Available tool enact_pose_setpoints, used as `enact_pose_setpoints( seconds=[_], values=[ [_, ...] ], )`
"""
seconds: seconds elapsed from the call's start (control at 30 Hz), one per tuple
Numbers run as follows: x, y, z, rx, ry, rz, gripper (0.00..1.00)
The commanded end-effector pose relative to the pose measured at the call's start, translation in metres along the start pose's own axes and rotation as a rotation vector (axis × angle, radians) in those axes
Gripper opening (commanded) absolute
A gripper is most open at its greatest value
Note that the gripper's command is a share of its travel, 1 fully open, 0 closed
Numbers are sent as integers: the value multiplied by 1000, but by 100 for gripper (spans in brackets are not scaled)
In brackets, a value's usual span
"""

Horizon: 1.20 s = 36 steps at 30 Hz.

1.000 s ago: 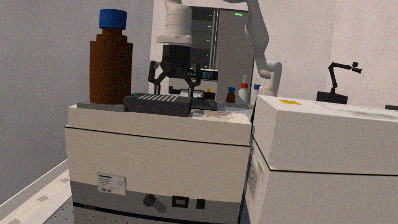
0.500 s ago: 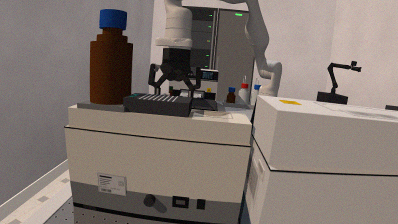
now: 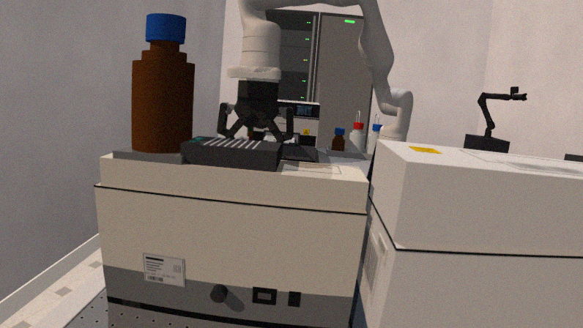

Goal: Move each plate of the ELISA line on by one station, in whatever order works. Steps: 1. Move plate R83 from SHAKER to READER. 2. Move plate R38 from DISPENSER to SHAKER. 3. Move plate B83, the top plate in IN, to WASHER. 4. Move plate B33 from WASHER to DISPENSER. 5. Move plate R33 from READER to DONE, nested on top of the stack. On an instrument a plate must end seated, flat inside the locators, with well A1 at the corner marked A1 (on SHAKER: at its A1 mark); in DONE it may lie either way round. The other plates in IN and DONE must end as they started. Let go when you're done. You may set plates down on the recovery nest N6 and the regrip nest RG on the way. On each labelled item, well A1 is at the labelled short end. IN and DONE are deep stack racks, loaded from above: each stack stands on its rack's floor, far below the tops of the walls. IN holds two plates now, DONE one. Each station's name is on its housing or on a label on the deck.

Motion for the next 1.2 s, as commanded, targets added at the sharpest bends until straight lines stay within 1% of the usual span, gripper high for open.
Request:
enact_pose_setpoints(
  seconds=[0.0, 0.4, 0.47, 0.97, 1.03, 1.17],
  values=[
    [0, 0, 5, -1, 4, 8, 94],
    [0, 0, 21, -1, 4, 8, 94],
    [0, 0, 21, -1, 4, 8, 94],
    [0, 0, 41, -1, 4, 8, 94],
    [0, 0, 41, -1, 4, 8, 94],
    [0, 0, 47, -1, 4, 8, 94]
  ],
)
Point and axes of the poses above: the point where the finger pads meet when closed, its own z axis out along the fingers, its own x axis across the jaws, y = z × x, the point moved 6 cm from there along -z, back along the fingers, and after that the axes turned 3 degrees about z, right-handed, at the moved point
